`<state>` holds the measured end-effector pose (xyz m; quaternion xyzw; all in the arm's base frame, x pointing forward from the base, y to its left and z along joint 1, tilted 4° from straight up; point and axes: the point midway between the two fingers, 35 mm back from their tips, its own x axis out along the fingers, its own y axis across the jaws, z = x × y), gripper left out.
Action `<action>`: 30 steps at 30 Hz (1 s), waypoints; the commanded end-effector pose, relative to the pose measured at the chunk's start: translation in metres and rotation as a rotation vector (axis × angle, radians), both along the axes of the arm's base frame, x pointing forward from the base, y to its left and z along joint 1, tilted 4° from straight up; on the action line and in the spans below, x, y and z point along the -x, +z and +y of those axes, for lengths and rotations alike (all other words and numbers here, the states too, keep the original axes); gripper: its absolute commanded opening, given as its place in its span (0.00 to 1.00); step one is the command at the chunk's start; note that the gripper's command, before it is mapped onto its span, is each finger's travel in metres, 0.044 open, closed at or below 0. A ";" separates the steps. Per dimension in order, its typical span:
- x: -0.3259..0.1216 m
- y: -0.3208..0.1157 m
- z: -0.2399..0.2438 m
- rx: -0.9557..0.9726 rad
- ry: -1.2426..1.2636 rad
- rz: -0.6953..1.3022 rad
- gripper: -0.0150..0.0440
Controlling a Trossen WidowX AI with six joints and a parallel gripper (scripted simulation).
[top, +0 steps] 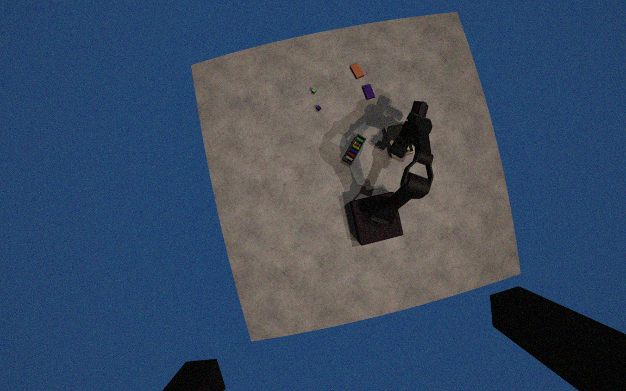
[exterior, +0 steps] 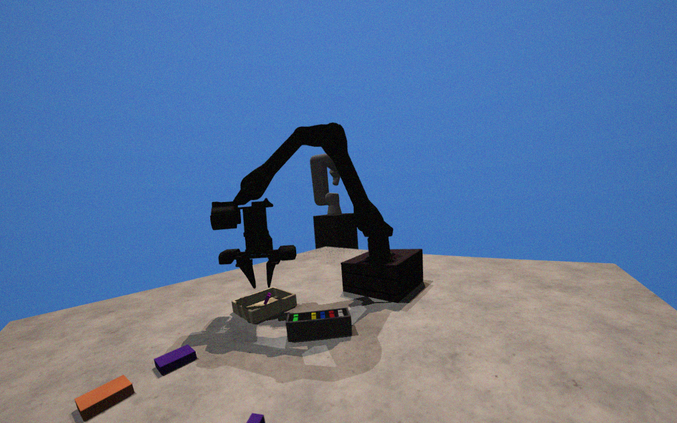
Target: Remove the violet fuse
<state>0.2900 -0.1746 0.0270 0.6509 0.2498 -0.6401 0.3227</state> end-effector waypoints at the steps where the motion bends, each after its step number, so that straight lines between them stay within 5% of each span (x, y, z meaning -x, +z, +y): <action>1: 0.000 0.000 0.000 0.000 0.000 0.000 0.70; 4: 0.000 0.003 0.000 0.000 0.000 0.000 0.81; 8: 0.003 0.037 0.004 -0.005 0.005 0.000 0.81; 30: 0.003 0.036 0.003 -0.002 0.004 0.003 0.81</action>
